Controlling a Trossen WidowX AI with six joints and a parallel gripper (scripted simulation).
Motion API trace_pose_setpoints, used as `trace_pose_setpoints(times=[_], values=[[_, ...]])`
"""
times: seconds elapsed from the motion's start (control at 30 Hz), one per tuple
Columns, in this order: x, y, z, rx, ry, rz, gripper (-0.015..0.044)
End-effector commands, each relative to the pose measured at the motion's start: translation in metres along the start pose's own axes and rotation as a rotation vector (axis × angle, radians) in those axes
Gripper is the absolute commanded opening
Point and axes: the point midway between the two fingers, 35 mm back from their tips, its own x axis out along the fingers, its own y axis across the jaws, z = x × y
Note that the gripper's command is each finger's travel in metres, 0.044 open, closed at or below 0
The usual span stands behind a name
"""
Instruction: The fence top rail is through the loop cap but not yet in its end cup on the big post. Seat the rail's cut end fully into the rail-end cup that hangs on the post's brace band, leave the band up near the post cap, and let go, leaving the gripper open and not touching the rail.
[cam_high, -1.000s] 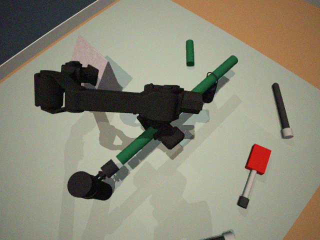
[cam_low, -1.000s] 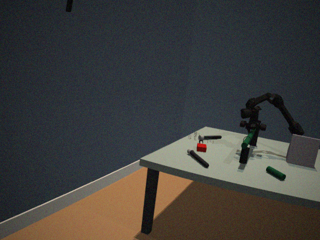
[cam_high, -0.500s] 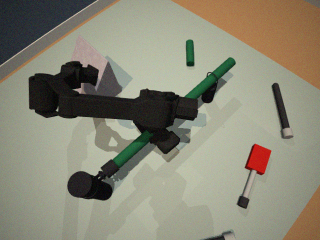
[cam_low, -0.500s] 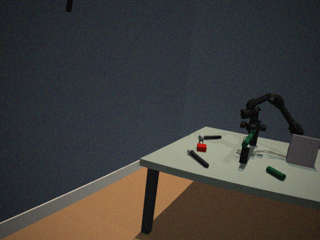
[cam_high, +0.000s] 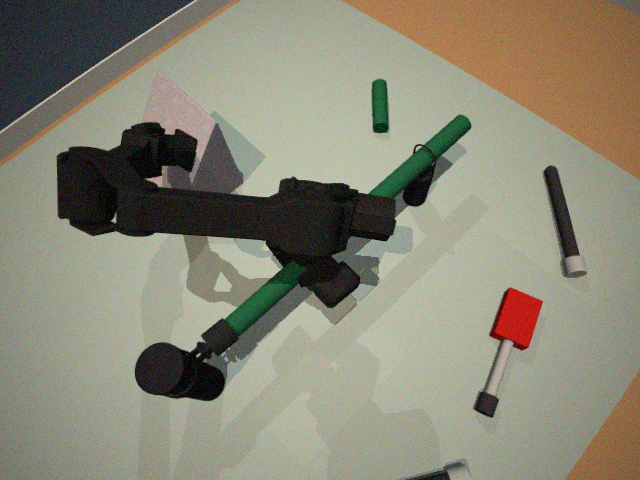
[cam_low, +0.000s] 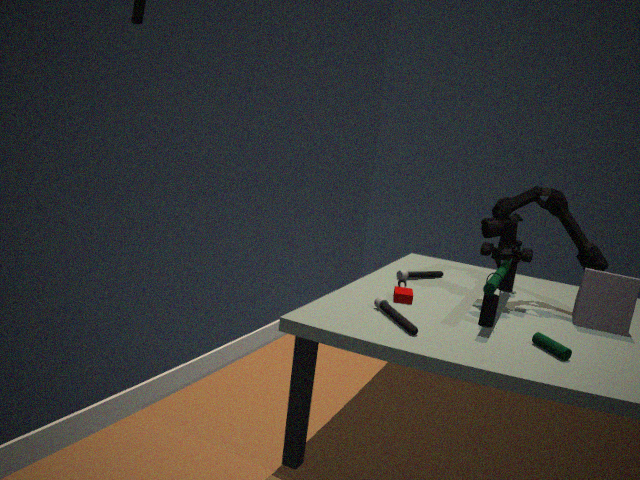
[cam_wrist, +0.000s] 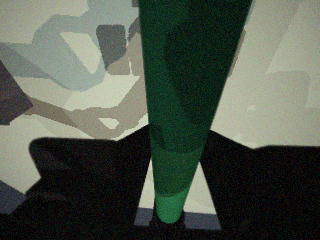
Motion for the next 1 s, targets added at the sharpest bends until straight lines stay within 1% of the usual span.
trace_pose_setpoints(times=[0.0,0.97], values=[[-0.0037,-0.002,-0.0068,-0.002,0.008,-0.017,0.0],[-0.0002,0.0,-0.0002,0.0,0.001,0.0,0.0]])
